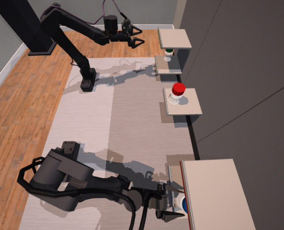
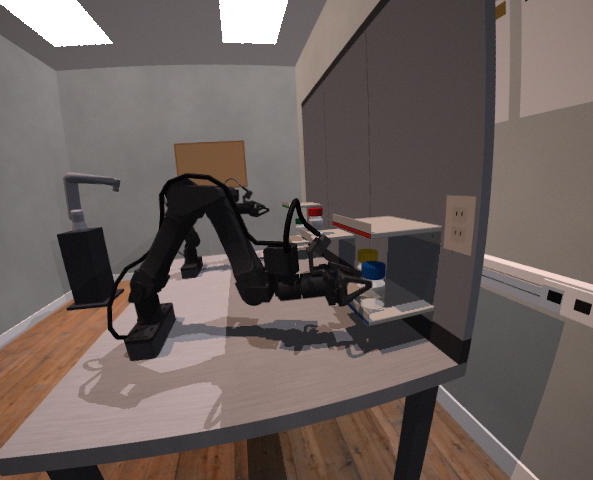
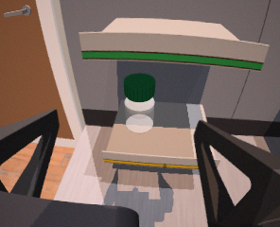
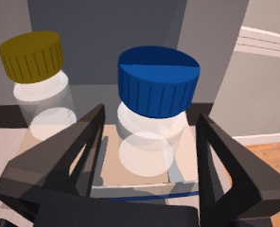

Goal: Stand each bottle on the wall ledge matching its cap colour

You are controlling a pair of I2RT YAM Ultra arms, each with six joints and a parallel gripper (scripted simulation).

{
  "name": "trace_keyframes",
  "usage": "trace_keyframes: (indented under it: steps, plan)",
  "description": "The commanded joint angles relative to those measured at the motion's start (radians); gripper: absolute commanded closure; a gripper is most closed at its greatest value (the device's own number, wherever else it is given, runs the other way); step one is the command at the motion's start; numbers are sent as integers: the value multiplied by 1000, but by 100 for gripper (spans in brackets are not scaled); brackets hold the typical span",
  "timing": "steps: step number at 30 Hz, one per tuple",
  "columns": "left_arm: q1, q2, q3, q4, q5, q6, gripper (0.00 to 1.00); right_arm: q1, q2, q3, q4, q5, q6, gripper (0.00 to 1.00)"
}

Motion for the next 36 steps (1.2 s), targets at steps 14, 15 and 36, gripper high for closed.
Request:
trace_keyframes:
  steps: [14, 15, 36]
  plan:
    - [8, -2, 3, 5, 5, 1, 0, -72, -187, -379, 220, -80, 0, 28]
    - [8, -2, 3, 5, 5, 1, 0, -71, -186, -370, 210, -71, -3, 28]
    - [-59, 437, 123, 373, -52, -86, 19, -69, -689, -293, -458, -24, 61, 0]
